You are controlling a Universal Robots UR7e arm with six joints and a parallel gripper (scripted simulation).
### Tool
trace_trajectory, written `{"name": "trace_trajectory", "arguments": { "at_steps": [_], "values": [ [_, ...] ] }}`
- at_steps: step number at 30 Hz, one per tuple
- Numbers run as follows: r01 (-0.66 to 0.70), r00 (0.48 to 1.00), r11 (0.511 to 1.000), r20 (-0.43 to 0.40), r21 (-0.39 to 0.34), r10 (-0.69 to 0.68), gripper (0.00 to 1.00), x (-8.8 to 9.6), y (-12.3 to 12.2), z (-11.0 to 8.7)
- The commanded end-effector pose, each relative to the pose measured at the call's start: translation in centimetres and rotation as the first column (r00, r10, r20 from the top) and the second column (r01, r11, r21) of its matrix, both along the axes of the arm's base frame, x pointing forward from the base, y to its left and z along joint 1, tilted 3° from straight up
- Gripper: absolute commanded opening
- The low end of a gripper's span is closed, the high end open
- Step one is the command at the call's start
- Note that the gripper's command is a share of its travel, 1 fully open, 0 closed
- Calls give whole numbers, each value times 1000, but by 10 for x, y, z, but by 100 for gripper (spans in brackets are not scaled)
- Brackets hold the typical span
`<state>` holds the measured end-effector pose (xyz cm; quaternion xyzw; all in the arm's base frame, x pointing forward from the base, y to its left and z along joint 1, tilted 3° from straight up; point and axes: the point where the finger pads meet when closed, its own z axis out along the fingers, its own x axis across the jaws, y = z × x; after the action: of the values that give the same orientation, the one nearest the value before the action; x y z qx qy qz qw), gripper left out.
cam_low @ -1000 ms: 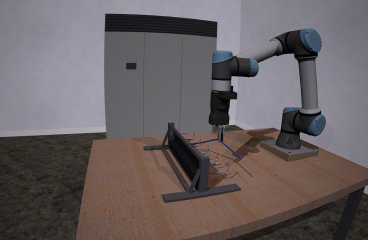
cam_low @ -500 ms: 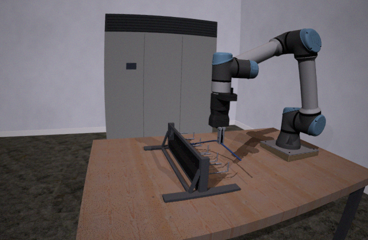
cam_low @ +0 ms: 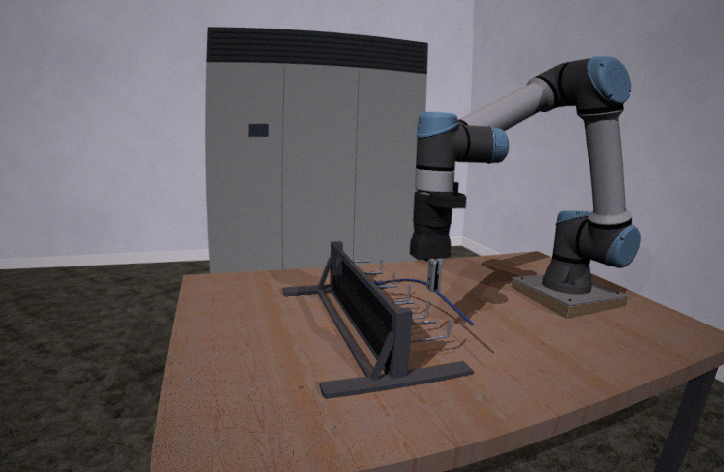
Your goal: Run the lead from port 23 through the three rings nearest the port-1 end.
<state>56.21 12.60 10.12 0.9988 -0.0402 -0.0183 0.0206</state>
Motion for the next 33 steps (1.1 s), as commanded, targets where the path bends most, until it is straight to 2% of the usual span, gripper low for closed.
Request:
{"name": "trace_trajectory", "arguments": {
  "at_steps": [1, 33],
  "values": [
    [-1, 1000, 1000, 2, 1, 1, 0, 0, 0, -8],
    [-1, 1000, 1000, 2, 1, 1, 0, -2, -2, -59]
  ]
}}
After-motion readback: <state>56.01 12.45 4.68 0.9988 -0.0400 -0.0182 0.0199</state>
